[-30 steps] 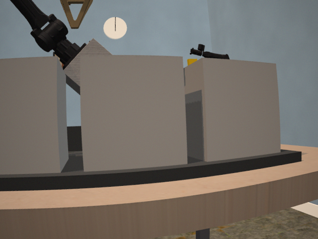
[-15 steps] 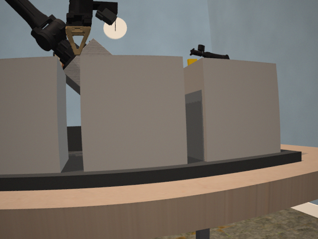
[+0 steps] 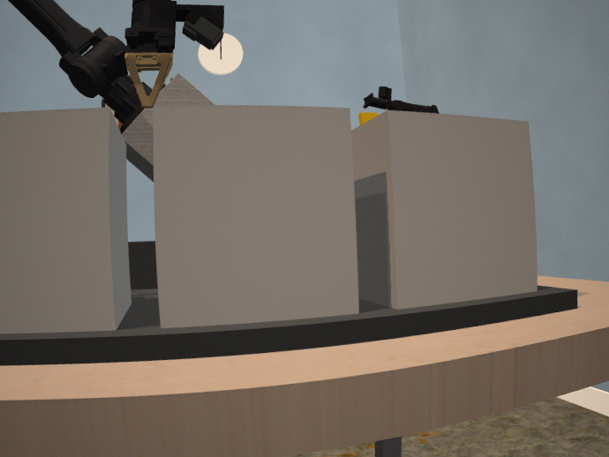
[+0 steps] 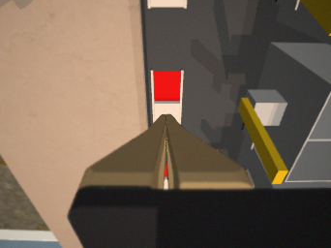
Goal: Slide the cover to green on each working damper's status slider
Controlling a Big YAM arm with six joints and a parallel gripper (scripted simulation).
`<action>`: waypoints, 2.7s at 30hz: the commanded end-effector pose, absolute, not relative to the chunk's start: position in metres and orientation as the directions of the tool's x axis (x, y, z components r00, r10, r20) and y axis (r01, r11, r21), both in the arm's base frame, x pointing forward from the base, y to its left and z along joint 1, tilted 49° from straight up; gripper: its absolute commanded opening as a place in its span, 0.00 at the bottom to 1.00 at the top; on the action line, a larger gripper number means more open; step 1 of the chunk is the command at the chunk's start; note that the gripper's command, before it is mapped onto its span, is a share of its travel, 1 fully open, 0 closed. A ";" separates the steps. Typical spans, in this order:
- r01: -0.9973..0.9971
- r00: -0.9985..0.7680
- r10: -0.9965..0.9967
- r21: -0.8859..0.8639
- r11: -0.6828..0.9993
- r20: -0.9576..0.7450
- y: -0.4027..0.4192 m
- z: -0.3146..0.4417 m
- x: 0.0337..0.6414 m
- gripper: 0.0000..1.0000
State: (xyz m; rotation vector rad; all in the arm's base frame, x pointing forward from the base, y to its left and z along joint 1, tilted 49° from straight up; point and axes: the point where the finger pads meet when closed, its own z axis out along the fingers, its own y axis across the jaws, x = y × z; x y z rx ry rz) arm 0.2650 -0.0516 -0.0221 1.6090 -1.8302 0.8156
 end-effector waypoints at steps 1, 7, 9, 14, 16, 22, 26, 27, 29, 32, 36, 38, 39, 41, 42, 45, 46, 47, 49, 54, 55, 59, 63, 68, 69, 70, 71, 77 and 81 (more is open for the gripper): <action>-0.993 -0.114 -0.648 -0.069 0.095 0.753 -0.059 -0.030 0.264 0.00; -0.993 -0.114 -0.648 -0.068 0.095 0.753 -0.067 -0.037 0.264 0.00; -0.993 -0.114 -0.648 -0.068 0.095 0.753 -0.072 -0.041 0.263 0.00; -0.993 -0.113 -0.648 -0.067 0.095 0.753 -0.087 -0.054 0.262 0.00; -0.993 -0.113 -0.648 -0.067 0.096 0.753 -0.094 -0.060 0.262 0.00; -0.993 -0.113 -0.649 -0.066 0.096 0.752 -0.114 -0.078 0.260 0.00; -0.993 -0.112 -0.650 -0.065 0.096 0.752 -0.121 -0.084 0.260 0.00; -0.993 -0.112 -0.650 -0.065 0.096 0.752 -0.124 -0.087 0.259 0.00; -0.993 -0.112 -0.650 -0.065 0.097 0.752 -0.130 -0.092 0.259 0.00; -0.993 -0.112 -0.651 -0.064 0.097 0.751 -0.139 -0.100 0.258 0.00; -0.993 -0.112 -0.651 -0.064 0.097 0.750 -0.149 -0.109 0.258 0.00; -0.993 -0.112 -0.652 -0.064 0.097 0.750 -0.153 -0.113 0.257 0.00; -0.993 -0.111 -0.653 -0.064 0.097 0.749 -0.154 -0.114 0.257 0.00; -0.993 -0.111 -0.653 -0.064 0.097 0.749 -0.154 -0.114 0.257 0.00; -0.993 -0.111 -0.653 -0.063 0.097 0.749 -0.156 -0.116 0.257 0.00; -0.993 -0.114 -0.652 -0.067 0.097 0.749 -0.160 -0.119 0.259 0.00; -0.993 -0.114 -0.652 -0.067 0.097 0.749 -0.161 -0.120 0.259 0.00; -0.993 -0.114 -0.652 -0.067 0.097 0.749 -0.162 -0.121 0.259 0.00; -0.993 -0.114 -0.652 -0.067 0.097 0.750 -0.163 -0.122 0.259 0.00; -0.994 -0.109 -0.653 -0.074 0.082 0.750 -0.160 -0.121 0.263 0.00; -0.994 -0.110 -0.652 -0.075 0.082 0.750 -0.160 -0.120 0.263 0.00; -0.994 -0.110 -0.652 -0.075 0.082 0.750 -0.160 -0.120 0.263 0.00; -0.993 -0.115 -0.652 -0.079 0.085 0.749 -0.160 -0.120 0.263 0.00; -0.993 -0.115 -0.653 -0.086 0.077 0.748 -0.154 -0.124 0.267 0.00; -0.994 -0.105 -0.654 -0.072 0.077 0.749 -0.151 -0.127 0.266 0.00; -0.995 -0.102 -0.654 -0.069 0.077 0.750 -0.146 -0.133 0.267 0.00; -0.995 -0.102 -0.653 -0.069 0.076 0.751 -0.139 -0.141 0.268 0.00; -0.995 -0.104 -0.654 -0.072 0.076 0.749 -0.101 -0.185 0.275 0.00; -0.994 -0.106 -0.654 -0.074 0.076 0.749 -0.074 -0.217 0.280 0.00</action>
